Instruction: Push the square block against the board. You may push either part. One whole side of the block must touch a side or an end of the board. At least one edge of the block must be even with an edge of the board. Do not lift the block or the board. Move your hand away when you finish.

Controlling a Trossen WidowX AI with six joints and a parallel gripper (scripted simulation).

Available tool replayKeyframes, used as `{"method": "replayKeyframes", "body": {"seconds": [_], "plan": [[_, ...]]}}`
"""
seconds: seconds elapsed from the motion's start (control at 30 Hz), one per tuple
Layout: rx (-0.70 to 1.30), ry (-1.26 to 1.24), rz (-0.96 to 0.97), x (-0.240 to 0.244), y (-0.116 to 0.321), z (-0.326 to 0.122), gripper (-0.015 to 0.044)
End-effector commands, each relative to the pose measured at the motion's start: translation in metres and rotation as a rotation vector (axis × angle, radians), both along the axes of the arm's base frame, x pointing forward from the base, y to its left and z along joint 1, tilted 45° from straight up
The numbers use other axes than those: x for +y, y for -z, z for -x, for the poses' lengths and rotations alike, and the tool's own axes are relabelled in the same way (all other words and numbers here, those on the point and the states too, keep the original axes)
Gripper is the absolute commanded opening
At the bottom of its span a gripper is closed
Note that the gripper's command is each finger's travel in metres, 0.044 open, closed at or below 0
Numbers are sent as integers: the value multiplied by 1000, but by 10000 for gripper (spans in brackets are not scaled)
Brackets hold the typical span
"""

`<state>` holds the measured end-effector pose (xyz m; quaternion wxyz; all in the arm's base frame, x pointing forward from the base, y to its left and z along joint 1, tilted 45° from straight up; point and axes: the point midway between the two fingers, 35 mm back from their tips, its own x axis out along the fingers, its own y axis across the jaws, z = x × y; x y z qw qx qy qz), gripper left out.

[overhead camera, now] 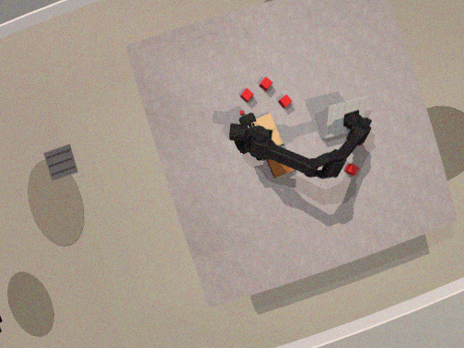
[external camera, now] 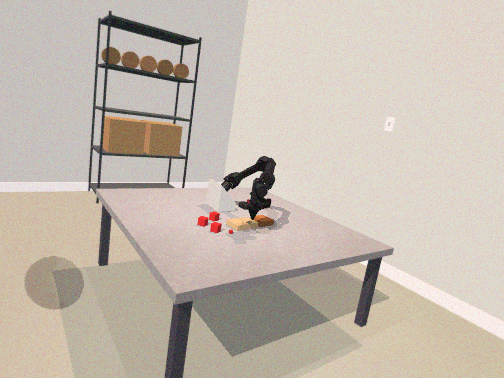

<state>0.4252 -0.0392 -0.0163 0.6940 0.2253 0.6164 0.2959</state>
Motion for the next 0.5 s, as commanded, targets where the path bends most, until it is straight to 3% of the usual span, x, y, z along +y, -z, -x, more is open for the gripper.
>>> {"method": "replayKeyframes", "body": {"seconds": [0.0, 0.1, 0.47], "plan": [[7, 10, -8, 8, 9, -7, 0], [7, 10, -11, 36, 37, -9, 0], [7, 10, -11, 38, 40, -4, 0]]}}
